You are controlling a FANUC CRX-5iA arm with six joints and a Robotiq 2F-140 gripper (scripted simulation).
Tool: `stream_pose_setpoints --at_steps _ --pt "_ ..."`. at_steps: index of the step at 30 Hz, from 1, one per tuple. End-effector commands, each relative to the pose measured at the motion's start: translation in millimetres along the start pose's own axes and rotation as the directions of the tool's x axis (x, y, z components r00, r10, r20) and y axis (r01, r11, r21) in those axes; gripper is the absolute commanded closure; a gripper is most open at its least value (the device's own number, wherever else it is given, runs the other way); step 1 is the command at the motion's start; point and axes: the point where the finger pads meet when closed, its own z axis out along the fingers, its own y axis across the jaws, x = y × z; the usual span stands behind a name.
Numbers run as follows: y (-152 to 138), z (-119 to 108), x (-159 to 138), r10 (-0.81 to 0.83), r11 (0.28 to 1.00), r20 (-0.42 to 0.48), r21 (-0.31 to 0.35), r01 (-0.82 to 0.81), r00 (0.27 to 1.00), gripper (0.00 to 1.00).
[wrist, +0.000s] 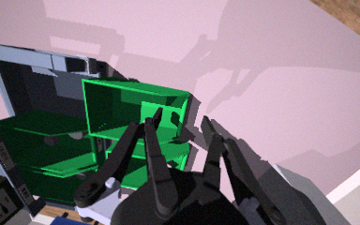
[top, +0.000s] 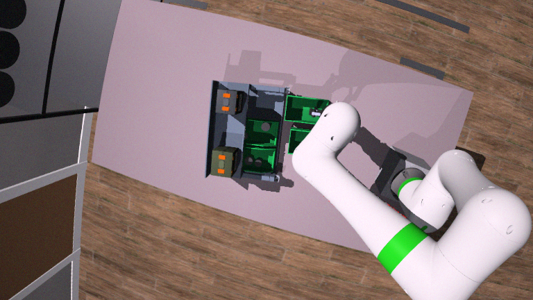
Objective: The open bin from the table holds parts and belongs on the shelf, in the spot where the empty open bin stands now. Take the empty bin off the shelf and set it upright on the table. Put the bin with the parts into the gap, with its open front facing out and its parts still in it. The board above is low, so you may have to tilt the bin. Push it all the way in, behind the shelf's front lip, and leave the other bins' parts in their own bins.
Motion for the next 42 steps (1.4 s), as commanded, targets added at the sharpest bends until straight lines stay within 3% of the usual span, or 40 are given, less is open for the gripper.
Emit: stream_pose_setpoints --at_steps 1,20,42 --pt "-1 -1 0 0.000 1.000 -0.001 0.001 0.000 1.000 0.38" --pt "-1 -18 0 0.000 1.000 -0.001 0.001 0.000 1.000 0.38" --pt "0 -65 0 0.000 1.000 -0.001 0.001 0.000 1.000 0.38"
